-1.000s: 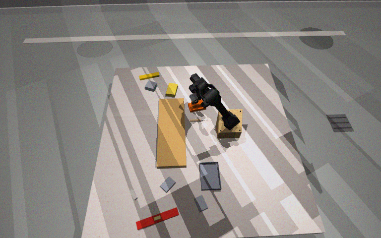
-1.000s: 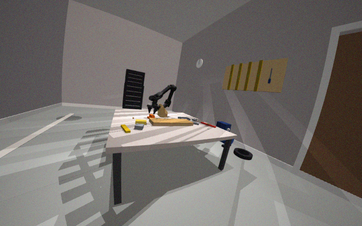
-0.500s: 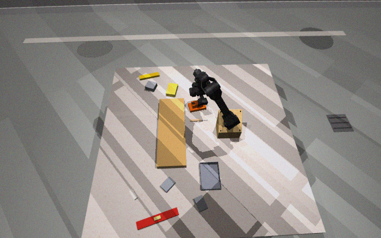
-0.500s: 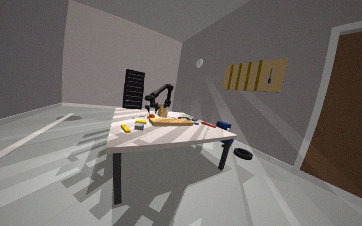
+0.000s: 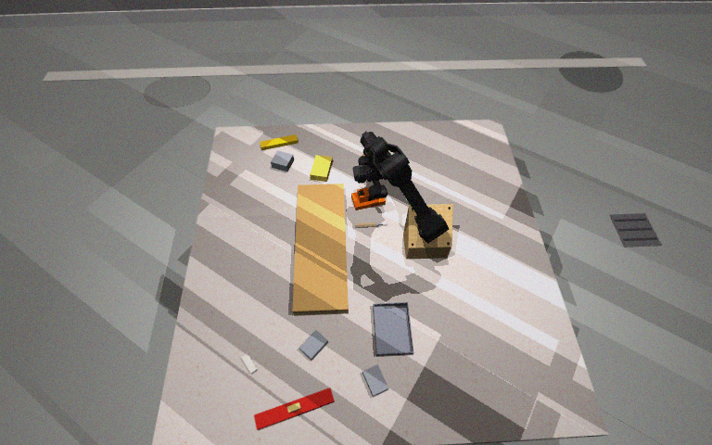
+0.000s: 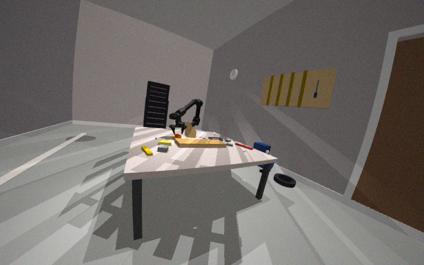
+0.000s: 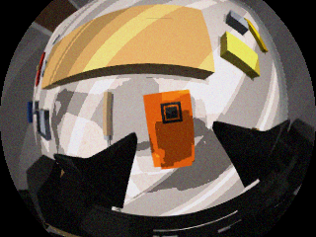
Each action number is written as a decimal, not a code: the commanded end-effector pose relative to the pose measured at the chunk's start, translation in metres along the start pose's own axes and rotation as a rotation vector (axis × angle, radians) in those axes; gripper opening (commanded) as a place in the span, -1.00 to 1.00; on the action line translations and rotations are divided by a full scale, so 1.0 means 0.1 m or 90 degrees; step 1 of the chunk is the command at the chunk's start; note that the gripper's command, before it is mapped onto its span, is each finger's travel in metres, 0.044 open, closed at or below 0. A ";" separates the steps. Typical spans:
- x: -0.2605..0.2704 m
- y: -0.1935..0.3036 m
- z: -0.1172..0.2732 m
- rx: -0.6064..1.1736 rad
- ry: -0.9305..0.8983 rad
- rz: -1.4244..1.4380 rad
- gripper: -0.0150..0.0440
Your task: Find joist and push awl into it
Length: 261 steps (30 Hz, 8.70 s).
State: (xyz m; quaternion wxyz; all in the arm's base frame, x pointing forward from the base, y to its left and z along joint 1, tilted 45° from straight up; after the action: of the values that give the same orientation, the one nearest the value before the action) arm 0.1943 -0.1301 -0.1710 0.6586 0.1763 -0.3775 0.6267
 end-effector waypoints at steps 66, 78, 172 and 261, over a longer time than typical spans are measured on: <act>0.04 -0.17 0.64 -0.001 -0.003 -0.006 -0.49; -0.05 -0.47 0.64 0.001 0.010 -0.031 -0.49; 0.24 -1.71 -0.43 -0.011 0.025 -0.128 -0.49; 1.46 -1.75 -0.49 -0.010 0.021 -0.131 -0.49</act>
State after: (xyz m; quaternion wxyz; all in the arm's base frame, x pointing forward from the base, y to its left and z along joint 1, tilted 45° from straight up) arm 0.3651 -0.0281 -0.0623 0.7292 0.1962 -0.3486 0.5552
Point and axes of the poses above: the point midway between the two fingers, 35 mm back from their tips, its own z axis back along the fingers, its own x axis across the jaws, y = z × x, the point moved 1 cm from there along z, back along the fingers, and after that the axes turned 10 degrees about -z, right-handed, at the moved point
